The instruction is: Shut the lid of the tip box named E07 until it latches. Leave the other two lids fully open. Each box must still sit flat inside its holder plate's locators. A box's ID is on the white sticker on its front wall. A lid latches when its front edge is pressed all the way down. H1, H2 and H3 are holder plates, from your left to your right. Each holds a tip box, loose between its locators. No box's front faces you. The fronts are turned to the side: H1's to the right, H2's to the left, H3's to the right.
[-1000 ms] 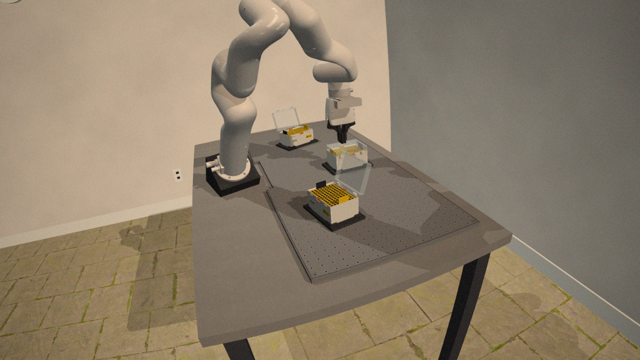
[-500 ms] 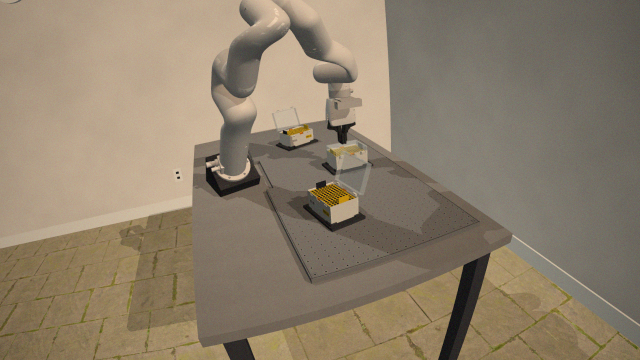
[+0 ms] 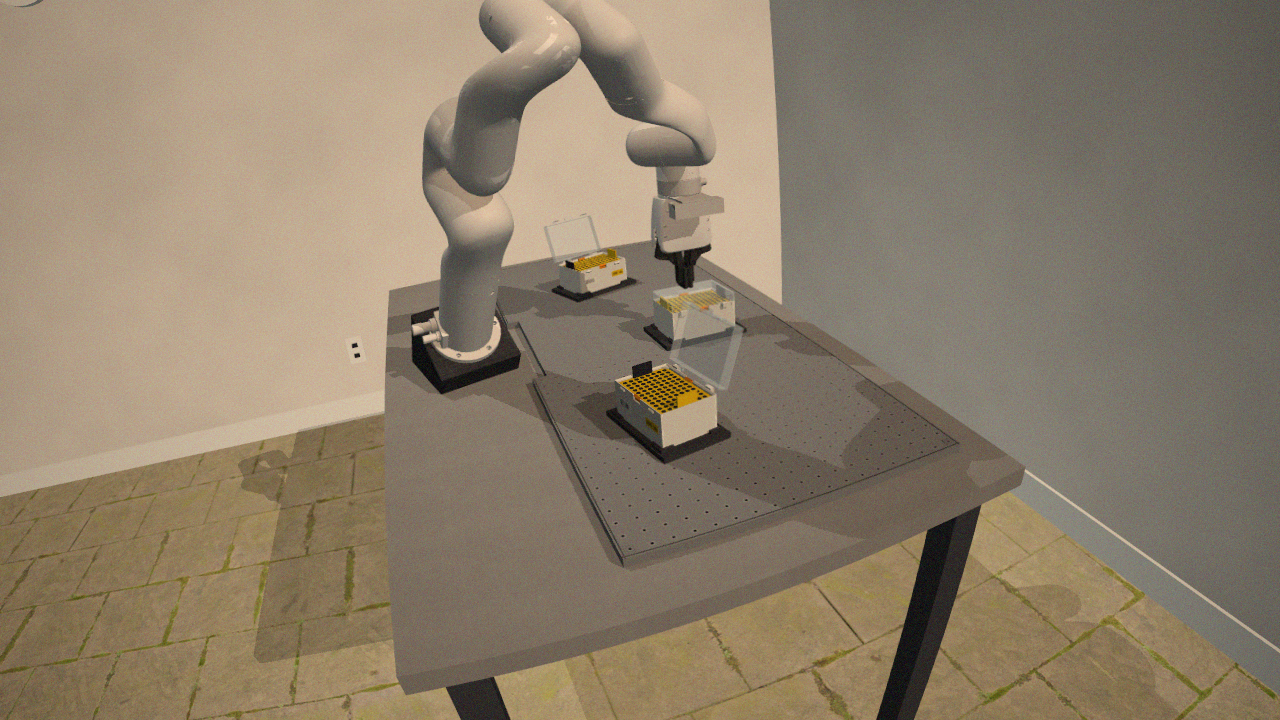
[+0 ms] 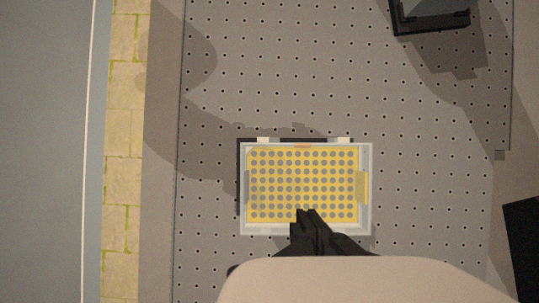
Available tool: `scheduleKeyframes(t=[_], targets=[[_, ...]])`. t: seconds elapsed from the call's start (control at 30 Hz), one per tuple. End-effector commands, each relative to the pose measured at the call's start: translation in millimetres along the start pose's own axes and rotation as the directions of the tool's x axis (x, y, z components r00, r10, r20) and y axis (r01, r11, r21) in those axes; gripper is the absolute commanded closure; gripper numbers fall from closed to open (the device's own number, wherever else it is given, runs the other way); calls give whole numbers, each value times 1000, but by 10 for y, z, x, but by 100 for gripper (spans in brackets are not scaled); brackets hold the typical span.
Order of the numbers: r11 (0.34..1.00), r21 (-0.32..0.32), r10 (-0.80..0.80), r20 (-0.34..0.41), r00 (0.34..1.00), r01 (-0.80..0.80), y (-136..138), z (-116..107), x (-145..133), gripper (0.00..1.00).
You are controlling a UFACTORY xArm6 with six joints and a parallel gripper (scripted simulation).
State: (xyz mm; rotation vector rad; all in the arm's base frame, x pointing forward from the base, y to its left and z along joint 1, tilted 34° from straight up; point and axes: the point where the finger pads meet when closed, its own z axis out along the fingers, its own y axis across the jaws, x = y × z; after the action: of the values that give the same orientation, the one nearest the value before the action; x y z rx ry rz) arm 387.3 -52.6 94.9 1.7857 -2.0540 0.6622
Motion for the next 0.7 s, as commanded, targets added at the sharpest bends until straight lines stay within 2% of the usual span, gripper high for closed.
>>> scheduleKeyframes(t=[0.0,0.3,0.67], targets=[[1000,0,0,0,1000,0,0,2,1,100],[1000,0,0,0,1000,0,0,2,1,100],[1000,0,0,0,1000,0,-1,-182,1,100]])
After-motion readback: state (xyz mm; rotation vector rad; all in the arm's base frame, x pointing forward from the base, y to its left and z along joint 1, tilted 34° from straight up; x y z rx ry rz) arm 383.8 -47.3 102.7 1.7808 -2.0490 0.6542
